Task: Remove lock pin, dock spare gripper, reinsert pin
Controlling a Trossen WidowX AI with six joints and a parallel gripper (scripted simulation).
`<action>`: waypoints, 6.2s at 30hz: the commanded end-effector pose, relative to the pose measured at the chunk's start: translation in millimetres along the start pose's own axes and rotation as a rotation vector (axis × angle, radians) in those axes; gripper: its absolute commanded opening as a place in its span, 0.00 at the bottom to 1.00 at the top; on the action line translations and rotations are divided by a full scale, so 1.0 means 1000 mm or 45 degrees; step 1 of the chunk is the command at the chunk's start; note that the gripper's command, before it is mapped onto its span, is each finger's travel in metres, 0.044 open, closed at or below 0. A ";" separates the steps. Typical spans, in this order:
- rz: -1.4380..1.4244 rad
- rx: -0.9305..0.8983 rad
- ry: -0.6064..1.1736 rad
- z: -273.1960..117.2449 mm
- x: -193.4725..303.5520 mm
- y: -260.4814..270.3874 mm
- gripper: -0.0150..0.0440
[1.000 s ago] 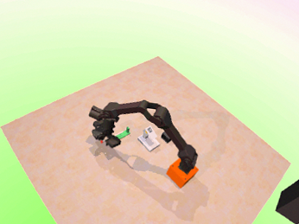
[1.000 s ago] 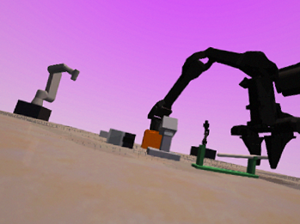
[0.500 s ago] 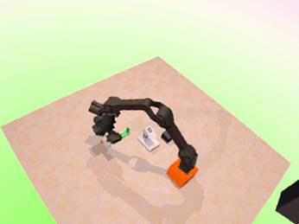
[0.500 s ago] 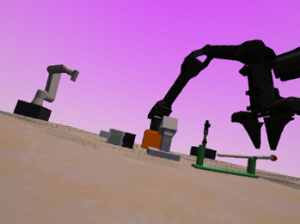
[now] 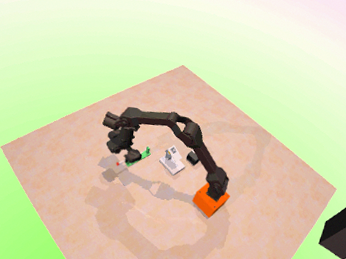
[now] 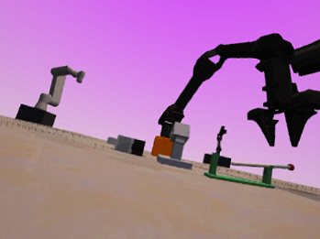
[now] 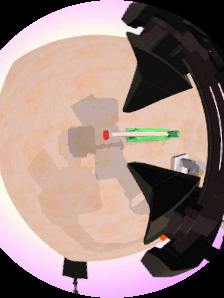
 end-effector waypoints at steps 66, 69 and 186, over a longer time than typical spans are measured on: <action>0.000 0.044 0.060 0.064 0.068 0.007 0.56; 0.000 0.044 0.060 0.064 0.068 0.007 0.56; -0.005 0.033 0.063 0.057 0.127 0.016 0.25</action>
Point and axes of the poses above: the point midway between the two fingers, 35 mm back from their tips, its own z axis out along the fingers, its own y axis across the jaws, x = y × z, the point moved 9 cm from there along -z, back along the fingers, and after that the axes turned 9 degrees about -z, right-handed, at the moved point
